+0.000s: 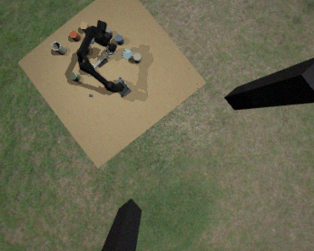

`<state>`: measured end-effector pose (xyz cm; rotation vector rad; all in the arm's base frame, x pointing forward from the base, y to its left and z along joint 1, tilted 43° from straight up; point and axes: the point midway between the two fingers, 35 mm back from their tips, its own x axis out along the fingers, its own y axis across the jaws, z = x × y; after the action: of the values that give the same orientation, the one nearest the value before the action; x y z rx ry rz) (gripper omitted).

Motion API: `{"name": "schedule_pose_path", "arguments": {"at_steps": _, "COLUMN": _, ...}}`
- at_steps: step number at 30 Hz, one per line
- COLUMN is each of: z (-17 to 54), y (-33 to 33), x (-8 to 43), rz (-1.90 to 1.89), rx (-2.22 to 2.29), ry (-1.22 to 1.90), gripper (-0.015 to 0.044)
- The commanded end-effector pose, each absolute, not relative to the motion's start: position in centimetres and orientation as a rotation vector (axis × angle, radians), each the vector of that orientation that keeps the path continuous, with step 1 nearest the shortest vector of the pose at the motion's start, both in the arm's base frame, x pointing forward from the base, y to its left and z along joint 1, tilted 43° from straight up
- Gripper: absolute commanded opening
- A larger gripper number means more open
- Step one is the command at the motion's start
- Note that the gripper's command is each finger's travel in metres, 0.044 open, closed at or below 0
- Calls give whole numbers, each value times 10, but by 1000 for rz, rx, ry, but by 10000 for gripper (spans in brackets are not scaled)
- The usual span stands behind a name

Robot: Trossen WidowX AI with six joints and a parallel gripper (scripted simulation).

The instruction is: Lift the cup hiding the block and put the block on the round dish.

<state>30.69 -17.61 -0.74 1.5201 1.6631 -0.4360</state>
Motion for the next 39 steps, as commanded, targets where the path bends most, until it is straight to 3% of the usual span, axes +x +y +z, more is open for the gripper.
{"name": "schedule_pose_path", "arguments": {"at_steps": 1, "z": -13, "y": -169, "x": 307, "rz": -436, "rx": 1526, "ry": 1672, "gripper": 260}}
{"name": "schedule_pose_path", "arguments": {"at_steps": 16, "z": -29, "y": -154, "x": 308, "rz": -435, "rx": 1527, "ry": 1672, "gripper": 260}}
{"name": "schedule_pose_path", "arguments": {"at_steps": 20, "z": -29, "y": -154, "x": 308, "rz": -435, "rx": 1527, "ry": 1672, "gripper": 155}}
{"name": "schedule_pose_path", "arguments": {"at_steps": 27, "z": -29, "y": -154, "x": 308, "rz": -435, "rx": 1527, "ry": 1672, "gripper": 108}}
{"name": "schedule_pose_path", "arguments": {"at_steps": 31, "z": -24, "y": -159, "x": 308, "rz": -440, "rx": 1532, "ry": 1669, "gripper": 3}}
{"name": "schedule_pose_path", "arguments": {"at_steps": 39, "z": 3, "y": -186, "x": 308, "rz": -470, "rx": 1561, "ry": 1653, "gripper": 0}}
